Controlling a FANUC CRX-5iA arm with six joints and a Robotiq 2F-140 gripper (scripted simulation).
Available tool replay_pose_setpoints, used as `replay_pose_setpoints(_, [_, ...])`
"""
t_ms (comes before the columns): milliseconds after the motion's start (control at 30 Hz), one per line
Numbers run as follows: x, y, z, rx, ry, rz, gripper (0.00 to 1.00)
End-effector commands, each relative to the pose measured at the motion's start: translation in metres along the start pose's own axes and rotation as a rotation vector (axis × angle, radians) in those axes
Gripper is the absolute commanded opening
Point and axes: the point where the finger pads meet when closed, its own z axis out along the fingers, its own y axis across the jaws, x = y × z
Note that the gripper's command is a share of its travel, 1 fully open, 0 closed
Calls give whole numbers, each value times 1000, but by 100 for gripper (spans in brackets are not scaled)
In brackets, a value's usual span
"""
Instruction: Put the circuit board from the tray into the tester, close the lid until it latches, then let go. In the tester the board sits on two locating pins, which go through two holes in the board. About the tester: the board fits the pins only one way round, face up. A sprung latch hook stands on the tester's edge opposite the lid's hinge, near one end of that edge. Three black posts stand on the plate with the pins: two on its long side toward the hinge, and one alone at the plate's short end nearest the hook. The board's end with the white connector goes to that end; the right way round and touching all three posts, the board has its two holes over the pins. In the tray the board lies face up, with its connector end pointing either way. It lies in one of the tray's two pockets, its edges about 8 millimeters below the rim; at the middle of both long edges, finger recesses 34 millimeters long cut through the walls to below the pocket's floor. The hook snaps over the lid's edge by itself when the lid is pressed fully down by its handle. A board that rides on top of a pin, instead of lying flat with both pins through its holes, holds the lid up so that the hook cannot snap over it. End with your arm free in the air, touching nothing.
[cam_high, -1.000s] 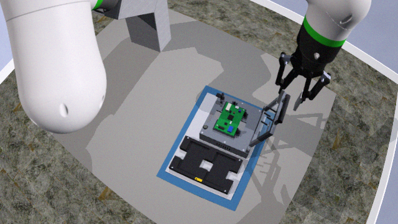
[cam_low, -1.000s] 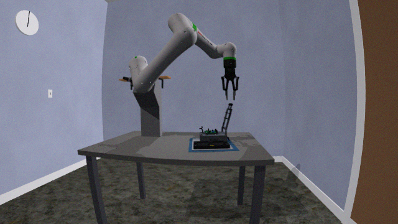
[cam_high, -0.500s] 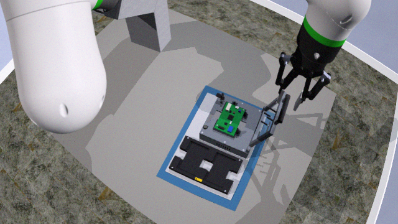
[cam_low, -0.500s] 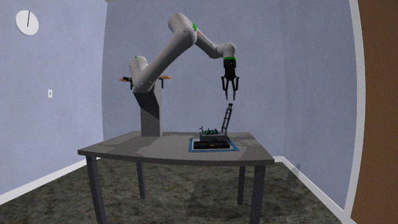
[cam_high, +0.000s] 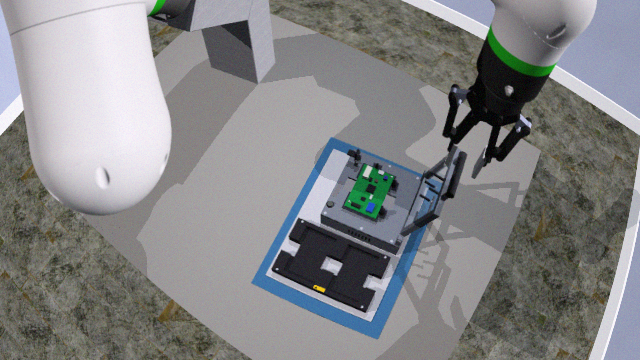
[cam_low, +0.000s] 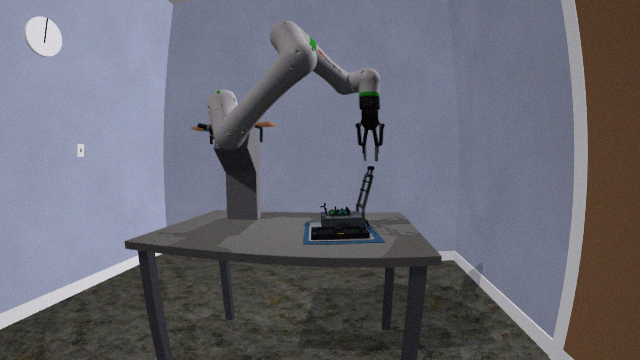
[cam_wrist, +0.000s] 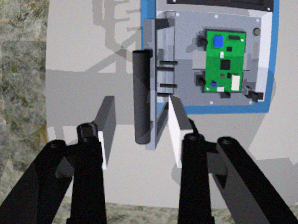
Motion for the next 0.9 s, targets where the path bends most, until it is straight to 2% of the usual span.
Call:
replay_pose_setpoints(0, [0,0,2,0,0,0,30])
replay_pose_setpoints(867, [0,0,36,0,0,0,30])
